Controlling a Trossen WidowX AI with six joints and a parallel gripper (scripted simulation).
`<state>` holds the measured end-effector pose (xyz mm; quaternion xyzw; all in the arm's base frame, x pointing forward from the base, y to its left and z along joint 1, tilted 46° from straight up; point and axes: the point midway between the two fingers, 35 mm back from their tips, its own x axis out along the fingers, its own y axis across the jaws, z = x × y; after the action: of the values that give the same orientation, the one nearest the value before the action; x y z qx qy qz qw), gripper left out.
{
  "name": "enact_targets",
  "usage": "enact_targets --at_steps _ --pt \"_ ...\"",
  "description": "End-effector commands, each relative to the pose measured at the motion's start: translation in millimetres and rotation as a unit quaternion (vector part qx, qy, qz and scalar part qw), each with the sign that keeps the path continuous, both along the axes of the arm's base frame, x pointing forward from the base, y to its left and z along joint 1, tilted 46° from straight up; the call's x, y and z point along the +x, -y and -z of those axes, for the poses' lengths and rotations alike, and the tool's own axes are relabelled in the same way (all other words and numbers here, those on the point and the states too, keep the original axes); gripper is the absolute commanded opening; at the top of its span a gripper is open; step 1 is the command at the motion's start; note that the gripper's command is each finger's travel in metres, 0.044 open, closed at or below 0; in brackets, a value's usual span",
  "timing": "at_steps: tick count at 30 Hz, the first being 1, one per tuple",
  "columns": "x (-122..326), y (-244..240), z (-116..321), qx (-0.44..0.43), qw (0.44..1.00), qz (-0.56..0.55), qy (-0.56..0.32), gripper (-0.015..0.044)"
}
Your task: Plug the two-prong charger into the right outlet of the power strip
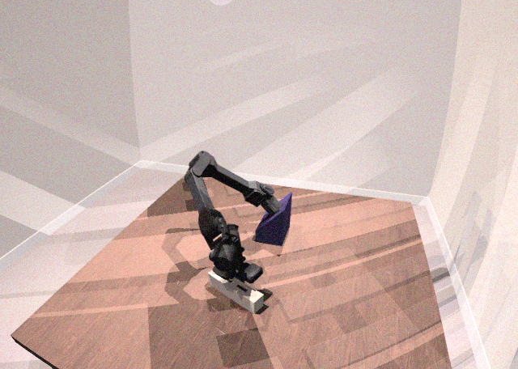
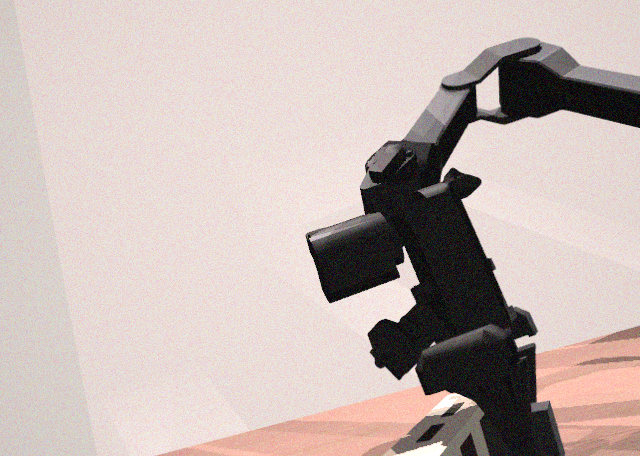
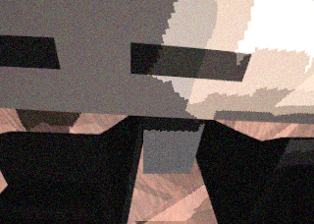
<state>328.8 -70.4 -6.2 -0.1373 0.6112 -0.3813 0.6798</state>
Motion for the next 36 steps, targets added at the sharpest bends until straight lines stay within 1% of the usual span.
enact_targets --at_steps 1,31,32,36 --pt "9.3 0.5 -5.5 -0.008 1.000 -0.003 0.021 0.0000" --pt "7.3 1.4 -3.0 -0.008 1.000 -0.003 0.020 0.0000" --pt "-0.7 0.1 1.6 -0.001 1.000 -0.001 0.003 0.0000" --pt "-0.7 0.1 1.6 -0.001 1.000 -0.001 0.003 0.0000"
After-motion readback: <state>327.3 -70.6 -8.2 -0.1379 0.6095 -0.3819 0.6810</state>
